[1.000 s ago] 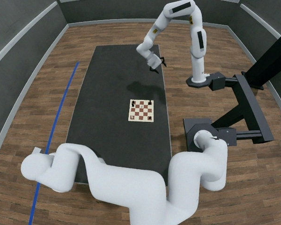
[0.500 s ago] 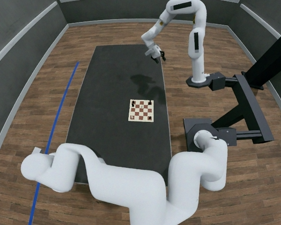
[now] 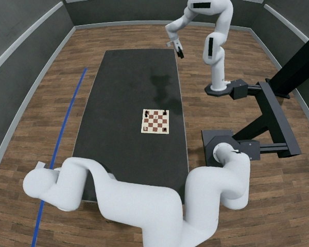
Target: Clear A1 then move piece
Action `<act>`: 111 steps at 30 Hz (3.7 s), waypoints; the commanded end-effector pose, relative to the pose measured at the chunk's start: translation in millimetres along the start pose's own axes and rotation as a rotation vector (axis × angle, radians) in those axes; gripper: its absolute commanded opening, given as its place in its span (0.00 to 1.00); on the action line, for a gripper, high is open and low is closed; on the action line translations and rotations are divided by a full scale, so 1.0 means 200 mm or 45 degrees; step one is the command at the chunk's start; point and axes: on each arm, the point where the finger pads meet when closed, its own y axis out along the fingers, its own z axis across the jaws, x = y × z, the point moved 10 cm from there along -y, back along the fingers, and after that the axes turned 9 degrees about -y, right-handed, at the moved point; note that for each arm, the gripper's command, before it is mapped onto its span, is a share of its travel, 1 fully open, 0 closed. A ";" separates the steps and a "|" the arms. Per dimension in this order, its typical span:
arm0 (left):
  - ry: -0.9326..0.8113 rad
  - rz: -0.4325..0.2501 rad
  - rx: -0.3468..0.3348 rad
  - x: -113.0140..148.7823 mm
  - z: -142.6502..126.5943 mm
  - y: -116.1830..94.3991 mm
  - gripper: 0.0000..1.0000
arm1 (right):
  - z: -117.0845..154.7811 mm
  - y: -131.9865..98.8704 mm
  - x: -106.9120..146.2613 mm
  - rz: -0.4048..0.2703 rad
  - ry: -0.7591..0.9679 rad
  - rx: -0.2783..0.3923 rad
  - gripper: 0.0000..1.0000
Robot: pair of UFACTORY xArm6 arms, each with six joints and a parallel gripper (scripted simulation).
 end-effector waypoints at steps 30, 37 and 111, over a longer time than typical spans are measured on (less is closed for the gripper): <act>-0.001 0.006 -0.001 -0.01 0.00 -0.01 1.00 | 0.01 -0.45 1.14 0.318 1.783 0.300 1.00; -0.001 0.006 -0.001 -0.01 0.00 -0.01 1.00 | -0.05 -0.51 1.28 0.366 2.011 0.345 1.00; -0.109 -0.262 0.057 0.43 1.57 0.30 1.00 | -0.14 -0.58 1.42 0.424 2.270 0.401 1.00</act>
